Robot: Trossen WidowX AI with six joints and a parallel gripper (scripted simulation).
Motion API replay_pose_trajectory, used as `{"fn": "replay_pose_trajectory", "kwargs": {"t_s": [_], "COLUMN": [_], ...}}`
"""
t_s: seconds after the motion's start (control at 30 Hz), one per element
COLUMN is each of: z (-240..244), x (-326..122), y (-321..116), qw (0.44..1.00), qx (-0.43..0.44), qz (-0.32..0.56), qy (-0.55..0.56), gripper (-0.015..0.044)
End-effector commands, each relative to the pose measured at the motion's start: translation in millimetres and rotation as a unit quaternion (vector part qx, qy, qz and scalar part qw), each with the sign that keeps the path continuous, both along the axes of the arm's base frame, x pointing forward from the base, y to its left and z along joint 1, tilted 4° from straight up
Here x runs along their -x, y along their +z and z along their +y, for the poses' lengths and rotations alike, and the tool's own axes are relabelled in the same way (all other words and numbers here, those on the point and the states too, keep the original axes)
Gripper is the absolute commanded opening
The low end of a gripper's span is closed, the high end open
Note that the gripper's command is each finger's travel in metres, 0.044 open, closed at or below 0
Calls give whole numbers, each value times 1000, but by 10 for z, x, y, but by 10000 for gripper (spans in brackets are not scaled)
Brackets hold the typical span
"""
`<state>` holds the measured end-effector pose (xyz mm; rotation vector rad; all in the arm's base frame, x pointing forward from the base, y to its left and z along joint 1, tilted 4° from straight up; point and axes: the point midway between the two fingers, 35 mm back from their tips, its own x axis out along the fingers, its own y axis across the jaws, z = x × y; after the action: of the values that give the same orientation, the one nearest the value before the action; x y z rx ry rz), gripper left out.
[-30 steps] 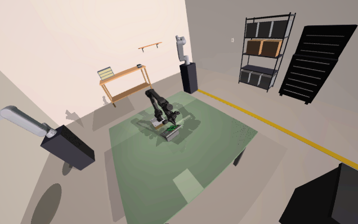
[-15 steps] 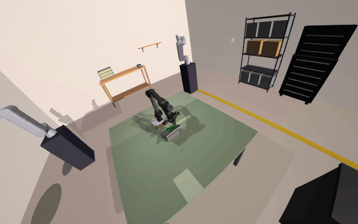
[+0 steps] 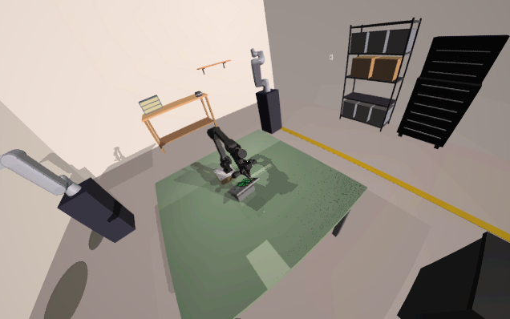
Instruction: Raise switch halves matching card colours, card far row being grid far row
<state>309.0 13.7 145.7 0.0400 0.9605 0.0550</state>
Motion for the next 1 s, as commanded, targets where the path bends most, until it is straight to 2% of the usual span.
{"fn": "replay_pose_trajectory", "kwargs": {"t_s": [0.0,0.97], "z": [-5,-3], "x": [-6,-29], "y": [-7,-38], "qw": [1000,1000], "qx": [0,0], "qz": [0,0], "qy": [-3,-3], "gripper": [0,0]}}
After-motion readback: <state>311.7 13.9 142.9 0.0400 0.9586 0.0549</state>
